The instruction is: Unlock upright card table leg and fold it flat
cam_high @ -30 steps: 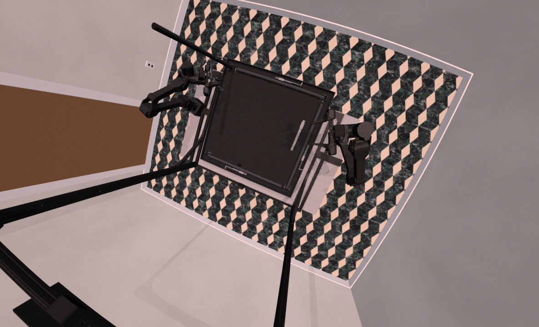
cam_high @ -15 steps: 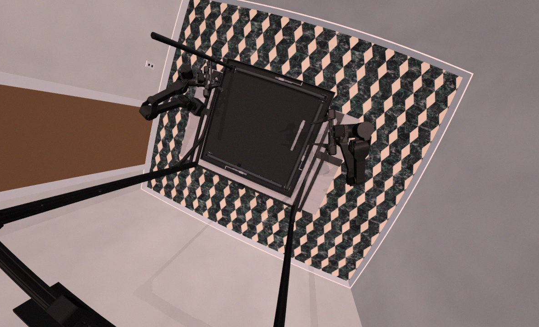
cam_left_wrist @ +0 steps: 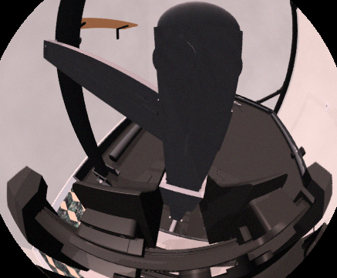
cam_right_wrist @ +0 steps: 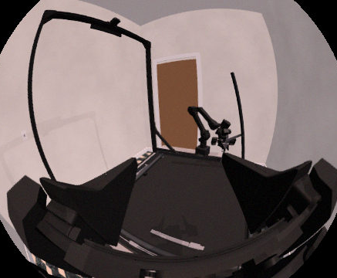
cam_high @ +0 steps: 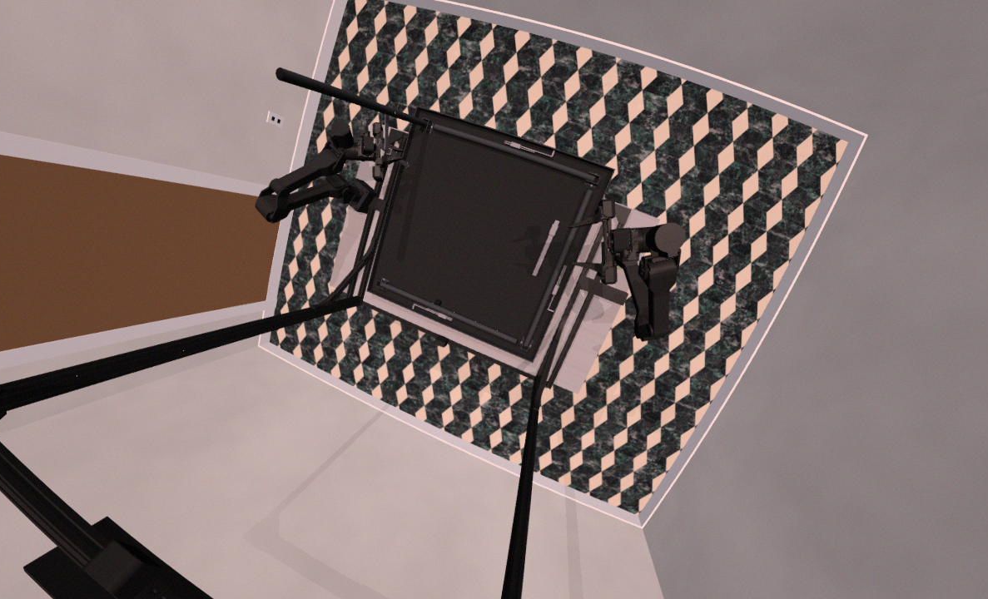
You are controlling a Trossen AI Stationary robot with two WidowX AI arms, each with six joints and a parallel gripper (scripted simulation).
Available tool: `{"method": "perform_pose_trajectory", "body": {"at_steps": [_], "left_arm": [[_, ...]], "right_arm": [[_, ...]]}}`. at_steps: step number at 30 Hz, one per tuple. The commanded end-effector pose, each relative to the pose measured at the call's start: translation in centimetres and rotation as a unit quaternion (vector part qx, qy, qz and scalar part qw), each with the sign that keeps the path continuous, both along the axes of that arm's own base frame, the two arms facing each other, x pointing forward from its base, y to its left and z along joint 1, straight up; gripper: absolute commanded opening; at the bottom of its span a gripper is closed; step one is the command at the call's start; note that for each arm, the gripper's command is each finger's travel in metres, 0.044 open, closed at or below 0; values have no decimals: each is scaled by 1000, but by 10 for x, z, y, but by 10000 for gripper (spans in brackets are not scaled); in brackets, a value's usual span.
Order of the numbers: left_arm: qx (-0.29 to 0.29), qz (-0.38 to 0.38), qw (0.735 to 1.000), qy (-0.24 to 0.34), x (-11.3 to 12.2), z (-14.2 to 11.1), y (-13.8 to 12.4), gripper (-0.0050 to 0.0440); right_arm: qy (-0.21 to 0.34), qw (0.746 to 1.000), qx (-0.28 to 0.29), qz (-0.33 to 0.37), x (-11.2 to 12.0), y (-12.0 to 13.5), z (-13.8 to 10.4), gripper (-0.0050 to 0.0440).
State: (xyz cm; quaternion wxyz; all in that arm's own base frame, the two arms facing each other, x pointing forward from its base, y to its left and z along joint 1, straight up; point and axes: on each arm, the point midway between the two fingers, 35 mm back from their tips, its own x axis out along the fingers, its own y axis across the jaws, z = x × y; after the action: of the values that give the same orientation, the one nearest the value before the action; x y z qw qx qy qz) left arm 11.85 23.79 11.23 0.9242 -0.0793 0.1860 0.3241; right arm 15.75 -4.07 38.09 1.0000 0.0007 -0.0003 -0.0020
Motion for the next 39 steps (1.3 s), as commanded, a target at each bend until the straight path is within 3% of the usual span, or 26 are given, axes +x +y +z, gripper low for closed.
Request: {"method": "perform_pose_trajectory", "body": {"at_steps": [1, 3, 5, 7, 15, 25, 31, 39], "left_arm": [[-2, 0, 1000, -1, 0, 0, 0, 192], [-2, 0, 1000, -1, 0, 0, 0, 240], [-2, 0, 1000, -1, 0, 0, 0, 240], [-2, 0, 1000, -1, 0, 0, 0, 288], [2, 0, 1000, 0, -20, 11, -16, 290], [-2, 0, 1000, 0, -23, 11, -19, 290], [9, 0, 1000, 3, -48, 13, -25, 290], [11, 0, 1000, 5, -58, 13, -28, 290]], "right_arm": [[0, 1000, -1, 2, 0, 1, 0, 400], [0, 1000, -1, 2, 0, 1, 0, 400], [0, 1000, -1, 2, 0, 1, 0, 400], [0, 1000, -1, 2, 0, 1, 0, 400], [0, 1000, -1, 2, 0, 1, 0, 400], [0, 1000, -1, 2, 0, 1, 0, 400], [0, 1000, -1, 2, 0, 1, 0, 400], [0, 1000, -1, 2, 0, 1, 0, 400]]}}
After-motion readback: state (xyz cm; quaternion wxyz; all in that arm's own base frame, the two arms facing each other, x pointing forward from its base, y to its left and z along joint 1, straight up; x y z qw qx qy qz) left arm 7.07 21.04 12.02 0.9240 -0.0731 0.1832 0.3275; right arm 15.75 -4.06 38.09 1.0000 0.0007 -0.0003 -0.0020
